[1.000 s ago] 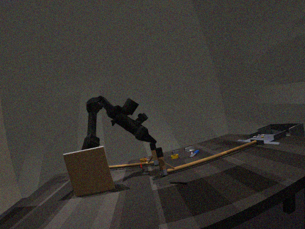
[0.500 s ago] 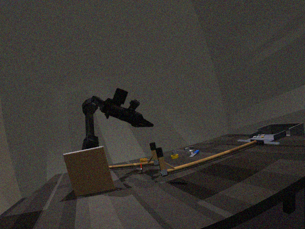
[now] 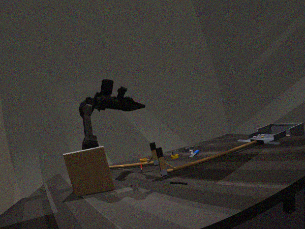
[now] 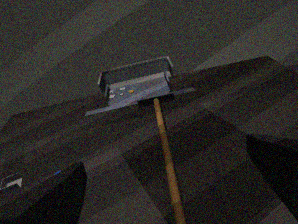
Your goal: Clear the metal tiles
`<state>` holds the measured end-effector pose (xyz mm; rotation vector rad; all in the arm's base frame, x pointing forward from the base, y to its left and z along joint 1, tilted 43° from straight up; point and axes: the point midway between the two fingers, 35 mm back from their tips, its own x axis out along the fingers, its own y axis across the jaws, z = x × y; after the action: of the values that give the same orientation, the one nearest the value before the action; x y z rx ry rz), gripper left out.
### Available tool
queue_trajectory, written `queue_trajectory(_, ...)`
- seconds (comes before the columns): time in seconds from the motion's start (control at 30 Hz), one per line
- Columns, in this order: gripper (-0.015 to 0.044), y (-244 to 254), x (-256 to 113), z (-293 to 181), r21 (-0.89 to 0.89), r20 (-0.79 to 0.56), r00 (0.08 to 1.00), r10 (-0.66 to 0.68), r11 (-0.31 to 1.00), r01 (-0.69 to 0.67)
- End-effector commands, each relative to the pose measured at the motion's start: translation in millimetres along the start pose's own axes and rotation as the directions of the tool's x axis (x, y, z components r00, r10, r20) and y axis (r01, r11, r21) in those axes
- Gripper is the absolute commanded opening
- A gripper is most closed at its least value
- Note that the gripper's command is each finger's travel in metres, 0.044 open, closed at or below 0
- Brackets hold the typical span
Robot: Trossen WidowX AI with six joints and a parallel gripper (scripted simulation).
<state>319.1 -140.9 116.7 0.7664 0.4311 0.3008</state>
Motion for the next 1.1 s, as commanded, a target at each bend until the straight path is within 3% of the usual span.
queue_trajectory(0.0, 0.0440, 4.8, -12.9, 15.9, -0.023, 0.046, 0.999, 0.013, 1.000, -0.012)
queue_trajectory(0.37, 0.0440, 16.4, -53.1, 48.0, -0.080, 0.156, 0.987, 0.038, 0.996, -0.026)
queue_trajectory(1.07, 0.0440, 16.2, -54.1, 49.0, -0.083, 0.159, 0.987, 0.039, 0.996, -0.026)
